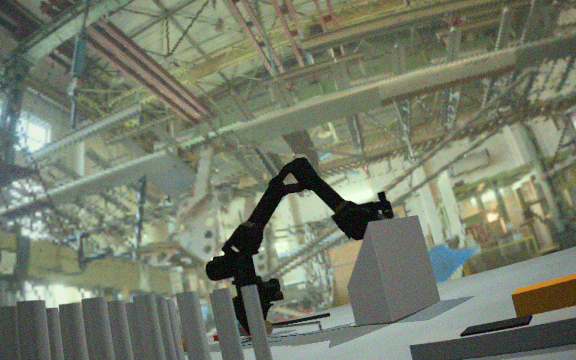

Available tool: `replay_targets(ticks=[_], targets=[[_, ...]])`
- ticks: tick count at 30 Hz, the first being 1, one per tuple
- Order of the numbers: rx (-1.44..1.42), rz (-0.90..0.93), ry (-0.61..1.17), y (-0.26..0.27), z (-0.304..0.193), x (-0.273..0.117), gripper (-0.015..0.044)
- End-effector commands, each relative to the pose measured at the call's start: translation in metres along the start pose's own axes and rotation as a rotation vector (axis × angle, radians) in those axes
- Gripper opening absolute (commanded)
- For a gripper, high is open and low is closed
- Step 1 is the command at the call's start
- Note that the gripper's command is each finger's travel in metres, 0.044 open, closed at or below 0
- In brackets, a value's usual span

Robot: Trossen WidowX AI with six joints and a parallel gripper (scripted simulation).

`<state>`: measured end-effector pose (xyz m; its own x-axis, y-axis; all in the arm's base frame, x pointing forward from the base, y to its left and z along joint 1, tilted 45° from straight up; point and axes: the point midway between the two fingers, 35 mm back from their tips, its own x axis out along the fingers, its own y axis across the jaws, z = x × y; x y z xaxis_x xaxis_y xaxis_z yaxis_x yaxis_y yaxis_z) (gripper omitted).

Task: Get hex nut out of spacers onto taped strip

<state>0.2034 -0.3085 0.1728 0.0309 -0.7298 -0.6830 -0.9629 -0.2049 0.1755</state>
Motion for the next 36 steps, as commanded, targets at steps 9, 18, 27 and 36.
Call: replay_targets(ticks=[9, 18, 27, 36], targets=[[0.0, 0.0, -0.002, 0.0, 0.001, 0.005, 0.0131], [0.0, 0.0, -0.002, 0.0, 0.001, 0.005, 0.0368], [0.001, -0.002, -0.006, 0.0, 0.001, -0.064, 0.044], [0.001, -0.002, -0.006, 0.0, 0.001, -0.064, 0.044]])
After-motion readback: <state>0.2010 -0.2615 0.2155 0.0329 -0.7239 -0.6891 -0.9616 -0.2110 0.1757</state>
